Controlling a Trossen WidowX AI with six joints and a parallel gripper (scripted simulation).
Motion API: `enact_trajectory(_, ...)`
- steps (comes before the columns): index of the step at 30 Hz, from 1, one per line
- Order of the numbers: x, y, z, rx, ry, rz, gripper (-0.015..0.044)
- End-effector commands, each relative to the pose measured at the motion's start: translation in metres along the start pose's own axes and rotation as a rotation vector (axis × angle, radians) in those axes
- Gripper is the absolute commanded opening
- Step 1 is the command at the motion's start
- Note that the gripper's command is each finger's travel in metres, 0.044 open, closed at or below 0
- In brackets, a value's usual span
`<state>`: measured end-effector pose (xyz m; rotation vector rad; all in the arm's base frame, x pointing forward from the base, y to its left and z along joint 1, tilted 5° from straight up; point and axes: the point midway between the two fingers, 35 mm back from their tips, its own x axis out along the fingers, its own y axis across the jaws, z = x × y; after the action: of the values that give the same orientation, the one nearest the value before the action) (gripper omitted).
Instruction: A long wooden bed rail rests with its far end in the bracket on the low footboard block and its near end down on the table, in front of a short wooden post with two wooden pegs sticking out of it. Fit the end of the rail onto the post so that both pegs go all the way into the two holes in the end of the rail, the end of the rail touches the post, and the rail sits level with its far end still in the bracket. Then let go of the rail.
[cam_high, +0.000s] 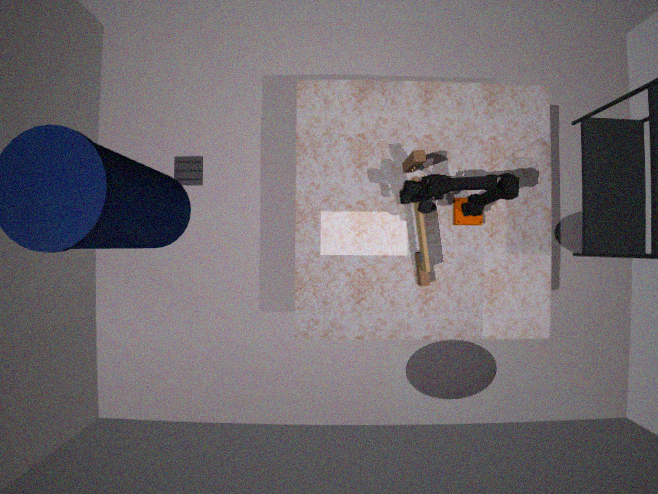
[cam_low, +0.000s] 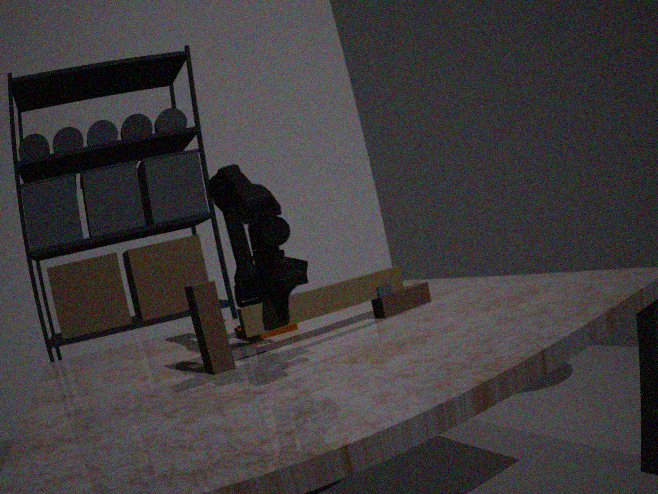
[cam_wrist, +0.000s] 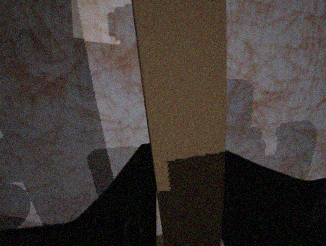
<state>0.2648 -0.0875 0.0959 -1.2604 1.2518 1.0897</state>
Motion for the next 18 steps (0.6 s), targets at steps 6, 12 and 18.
enact_trajectory(6, -0.0028, 0.0014, 0.0, 0.004, 0.0, -0.003, 0.0)
enact_trajectory(12, -0.004, 0.002, 0.0, 0.004, 0.0, -0.003, 0.0)
enact_trajectory(18, -0.0024, 0.0023, 0.0, 0.004, 0.0, -0.003, 0.0)
